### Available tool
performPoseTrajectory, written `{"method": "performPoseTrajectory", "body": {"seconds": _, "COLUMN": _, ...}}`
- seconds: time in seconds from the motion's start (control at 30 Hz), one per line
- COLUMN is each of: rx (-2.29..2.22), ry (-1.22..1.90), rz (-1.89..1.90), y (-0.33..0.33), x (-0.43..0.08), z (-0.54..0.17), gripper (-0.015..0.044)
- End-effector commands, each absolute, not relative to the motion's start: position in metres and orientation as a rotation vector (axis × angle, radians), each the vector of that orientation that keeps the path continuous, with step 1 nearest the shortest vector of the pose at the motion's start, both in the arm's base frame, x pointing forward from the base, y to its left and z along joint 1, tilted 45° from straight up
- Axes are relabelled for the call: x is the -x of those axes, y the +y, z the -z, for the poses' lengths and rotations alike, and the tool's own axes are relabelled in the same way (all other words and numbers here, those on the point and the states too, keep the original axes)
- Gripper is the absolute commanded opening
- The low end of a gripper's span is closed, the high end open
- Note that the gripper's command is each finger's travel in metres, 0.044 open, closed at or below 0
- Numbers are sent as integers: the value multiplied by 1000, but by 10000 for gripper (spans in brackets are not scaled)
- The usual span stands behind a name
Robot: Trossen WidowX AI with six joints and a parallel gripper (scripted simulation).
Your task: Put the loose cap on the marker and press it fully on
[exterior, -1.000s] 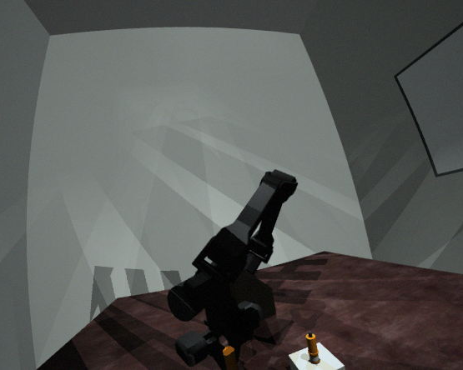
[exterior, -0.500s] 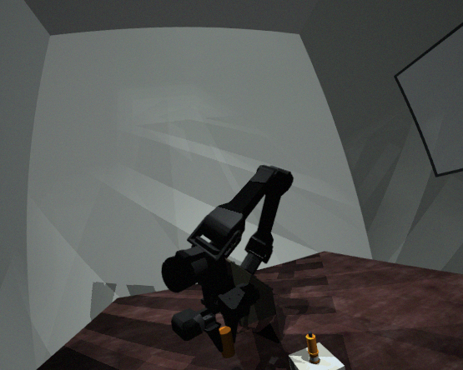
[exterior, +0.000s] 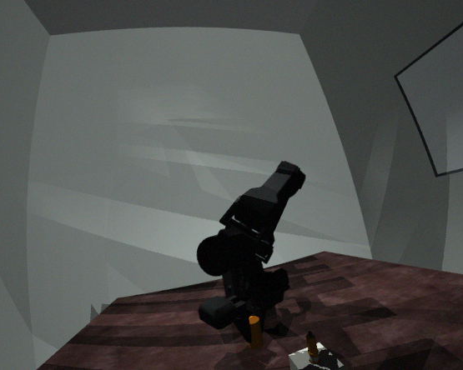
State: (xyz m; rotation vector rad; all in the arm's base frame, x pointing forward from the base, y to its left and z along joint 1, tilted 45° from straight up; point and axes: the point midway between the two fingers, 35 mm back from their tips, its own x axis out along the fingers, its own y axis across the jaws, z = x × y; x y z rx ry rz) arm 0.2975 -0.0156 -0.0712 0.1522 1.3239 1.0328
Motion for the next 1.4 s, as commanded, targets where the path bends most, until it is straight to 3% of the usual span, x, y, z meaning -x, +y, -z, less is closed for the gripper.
{"method": "performPoseTrajectory", "body": {"seconds": 0.0, "rx": -157, "ry": 1322, "rz": -1030, "y": -7, "x": -305, "z": 56, "gripper": 0}}
{"method": "performPoseTrajectory", "body": {"seconds": 0.57, "rx": -166, "ry": 1317, "rz": -1042, "y": 39, "x": -326, "z": -16, "gripper": 0}}
{"method": "performPoseTrajectory", "body": {"seconds": 1.37, "rx": -166, "ry": 1316, "rz": -1042, "y": 58, "x": -324, "z": 3, "gripper": 0}}
